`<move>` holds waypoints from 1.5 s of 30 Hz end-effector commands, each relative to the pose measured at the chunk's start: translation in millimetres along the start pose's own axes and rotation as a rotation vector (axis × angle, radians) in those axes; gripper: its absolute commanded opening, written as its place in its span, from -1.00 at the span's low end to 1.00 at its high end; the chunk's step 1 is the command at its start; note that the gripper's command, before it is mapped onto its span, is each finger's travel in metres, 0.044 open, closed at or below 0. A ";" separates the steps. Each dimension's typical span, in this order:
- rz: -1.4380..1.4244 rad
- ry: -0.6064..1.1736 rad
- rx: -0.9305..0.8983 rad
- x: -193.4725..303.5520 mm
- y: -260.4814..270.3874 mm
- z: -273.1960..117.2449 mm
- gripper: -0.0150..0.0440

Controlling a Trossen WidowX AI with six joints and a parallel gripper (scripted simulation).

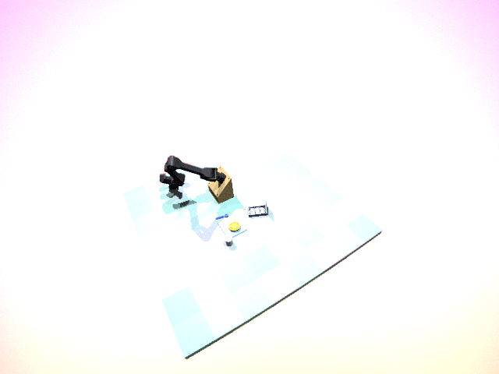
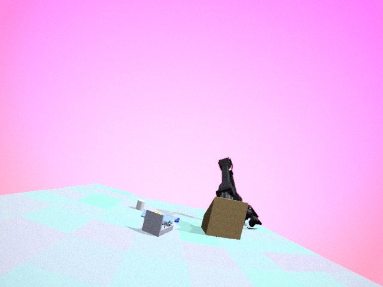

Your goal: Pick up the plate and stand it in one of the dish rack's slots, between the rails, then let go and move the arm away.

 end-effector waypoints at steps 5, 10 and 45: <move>0.097 -0.075 0.036 -16.6 -22.8 -7.8 0.86; 0.152 -0.118 0.051 -25.7 -34.8 -13.1 0.86; 0.611 -0.419 0.032 -75.4 -98.9 -59.6 0.86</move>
Point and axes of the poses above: the point midway between the two fingers, 35 mm back from their tips, its own z axis out along the fingers, its own y axis across the jaws, x = y × z, the point moved 6 cm from there along -z, back along the fingers, and after that the axes turned 12 degrees about z, right-handed, at the moved point
